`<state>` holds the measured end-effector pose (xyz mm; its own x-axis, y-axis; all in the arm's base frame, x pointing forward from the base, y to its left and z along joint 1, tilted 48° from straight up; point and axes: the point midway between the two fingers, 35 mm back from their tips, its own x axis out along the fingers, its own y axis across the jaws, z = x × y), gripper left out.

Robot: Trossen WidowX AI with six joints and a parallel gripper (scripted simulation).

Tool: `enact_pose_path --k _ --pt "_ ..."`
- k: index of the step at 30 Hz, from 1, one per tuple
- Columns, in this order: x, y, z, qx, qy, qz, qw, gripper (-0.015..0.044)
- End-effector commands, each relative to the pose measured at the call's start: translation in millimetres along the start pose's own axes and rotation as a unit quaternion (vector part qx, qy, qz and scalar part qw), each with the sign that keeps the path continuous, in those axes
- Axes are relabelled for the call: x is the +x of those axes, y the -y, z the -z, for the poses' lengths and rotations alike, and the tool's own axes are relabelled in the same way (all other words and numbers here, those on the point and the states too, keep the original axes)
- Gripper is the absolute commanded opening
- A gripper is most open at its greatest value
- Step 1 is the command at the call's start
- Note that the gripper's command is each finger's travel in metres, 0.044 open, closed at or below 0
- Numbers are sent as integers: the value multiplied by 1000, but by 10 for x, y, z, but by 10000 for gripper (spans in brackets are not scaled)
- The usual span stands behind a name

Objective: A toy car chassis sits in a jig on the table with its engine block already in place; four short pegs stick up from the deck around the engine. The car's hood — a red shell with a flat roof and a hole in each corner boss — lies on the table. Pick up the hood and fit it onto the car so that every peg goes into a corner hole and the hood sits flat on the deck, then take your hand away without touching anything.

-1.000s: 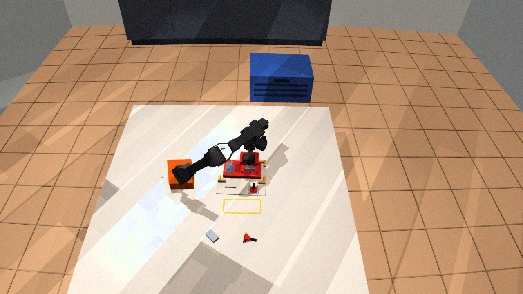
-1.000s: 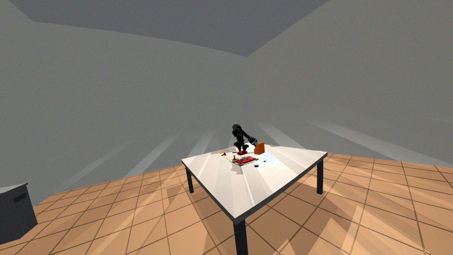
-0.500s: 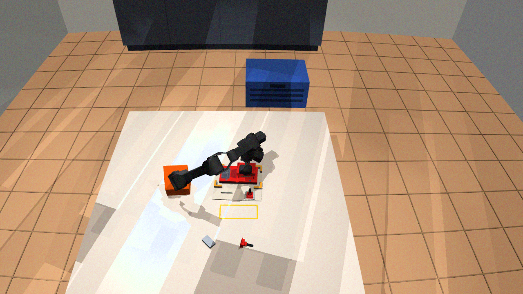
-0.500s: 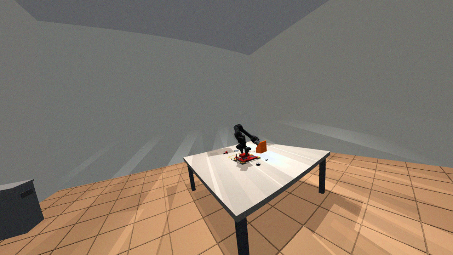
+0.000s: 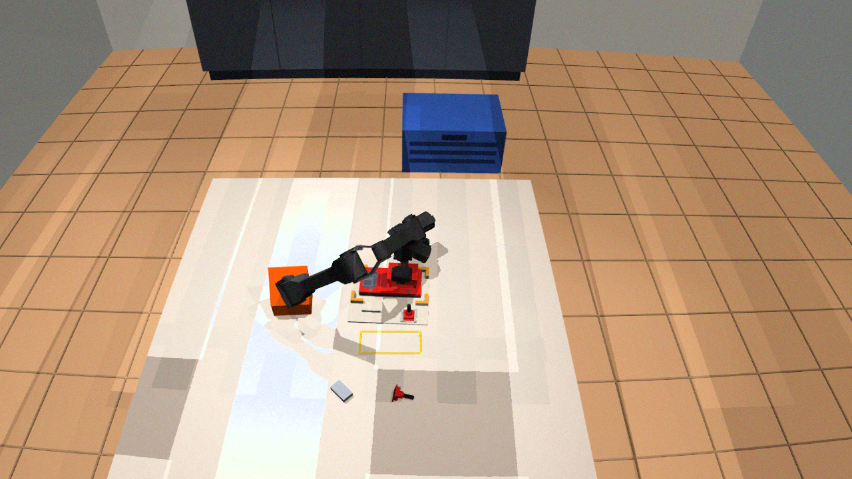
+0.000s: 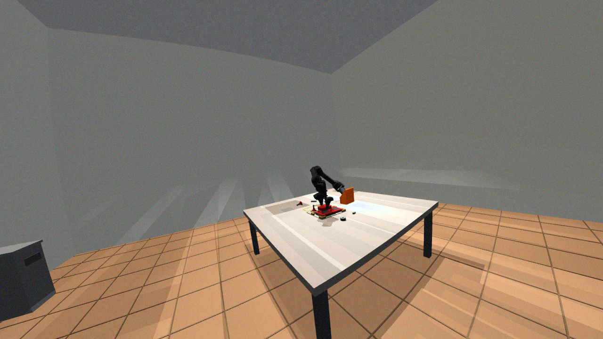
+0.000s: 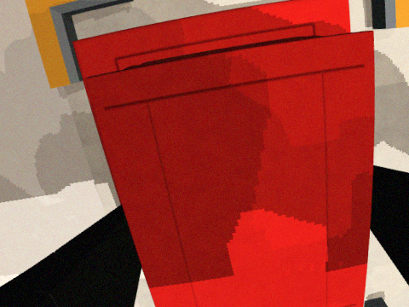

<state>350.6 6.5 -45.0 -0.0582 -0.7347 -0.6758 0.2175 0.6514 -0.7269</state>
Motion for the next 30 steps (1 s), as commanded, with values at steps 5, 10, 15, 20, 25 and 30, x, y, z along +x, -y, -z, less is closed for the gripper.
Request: enact_pose_path --k 5,10,15,20,25,30 --pt "-2 -7 -1 -3 2 1 1000 0" --pt "-2 -9 -2 -3 2 1 1000 0" --pt "0 -9 -2 -3 2 1 1000 0" --pt "18 -9 -3 -3 2 1 1000 0" --pt "41 -10 -4 -3 2 1 1000 0" --pt "64 -10 -5 -3 2 1 1000 0"
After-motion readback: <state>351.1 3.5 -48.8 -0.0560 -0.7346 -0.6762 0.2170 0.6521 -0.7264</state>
